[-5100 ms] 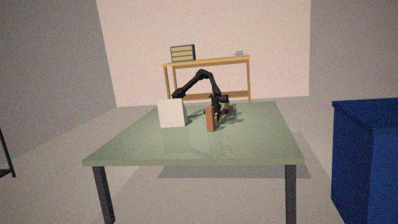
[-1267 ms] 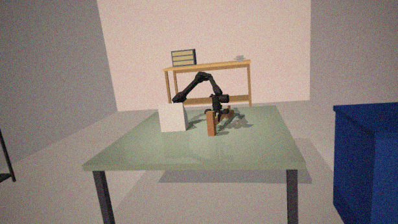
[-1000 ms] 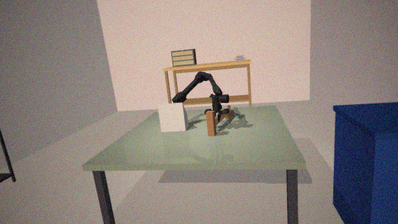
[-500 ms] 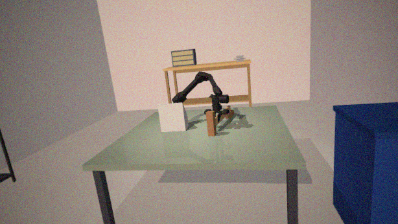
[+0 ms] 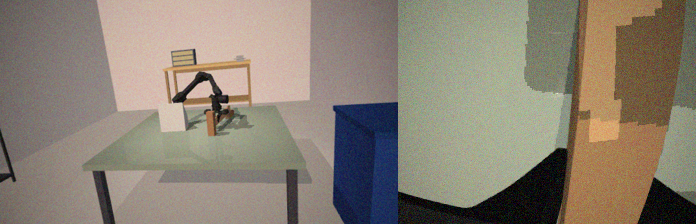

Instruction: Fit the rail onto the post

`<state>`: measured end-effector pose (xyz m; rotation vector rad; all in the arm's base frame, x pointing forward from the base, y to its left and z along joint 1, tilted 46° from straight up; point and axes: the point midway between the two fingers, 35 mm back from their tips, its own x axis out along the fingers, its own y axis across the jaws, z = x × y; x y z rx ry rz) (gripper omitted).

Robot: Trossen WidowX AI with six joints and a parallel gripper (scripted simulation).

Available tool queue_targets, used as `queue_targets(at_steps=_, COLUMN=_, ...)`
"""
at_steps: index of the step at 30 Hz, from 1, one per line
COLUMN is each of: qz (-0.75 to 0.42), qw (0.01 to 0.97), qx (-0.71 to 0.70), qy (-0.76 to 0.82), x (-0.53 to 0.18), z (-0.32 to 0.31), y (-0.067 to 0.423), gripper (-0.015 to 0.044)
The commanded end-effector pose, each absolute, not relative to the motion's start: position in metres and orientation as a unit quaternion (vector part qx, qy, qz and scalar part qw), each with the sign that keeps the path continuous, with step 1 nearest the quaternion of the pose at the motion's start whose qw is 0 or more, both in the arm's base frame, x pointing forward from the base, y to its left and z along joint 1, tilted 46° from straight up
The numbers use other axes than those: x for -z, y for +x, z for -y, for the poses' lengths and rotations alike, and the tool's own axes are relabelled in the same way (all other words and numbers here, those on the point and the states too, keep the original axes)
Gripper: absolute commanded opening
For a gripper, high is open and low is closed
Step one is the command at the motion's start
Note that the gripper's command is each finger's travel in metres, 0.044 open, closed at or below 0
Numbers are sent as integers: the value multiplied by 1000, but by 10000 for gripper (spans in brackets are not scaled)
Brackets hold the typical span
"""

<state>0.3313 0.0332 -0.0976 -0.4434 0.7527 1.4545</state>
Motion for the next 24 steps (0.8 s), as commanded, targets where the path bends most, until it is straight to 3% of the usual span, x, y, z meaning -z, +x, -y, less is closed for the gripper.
queue_targets(at_steps=1, qz=-332, qw=663, qx=-641, qy=-200, x=97, z=-28, y=334, gripper=0)
queue_targets(at_steps=24, qz=-332, qw=663, qx=-641, qy=-200, x=102, z=-23, y=334, gripper=0)
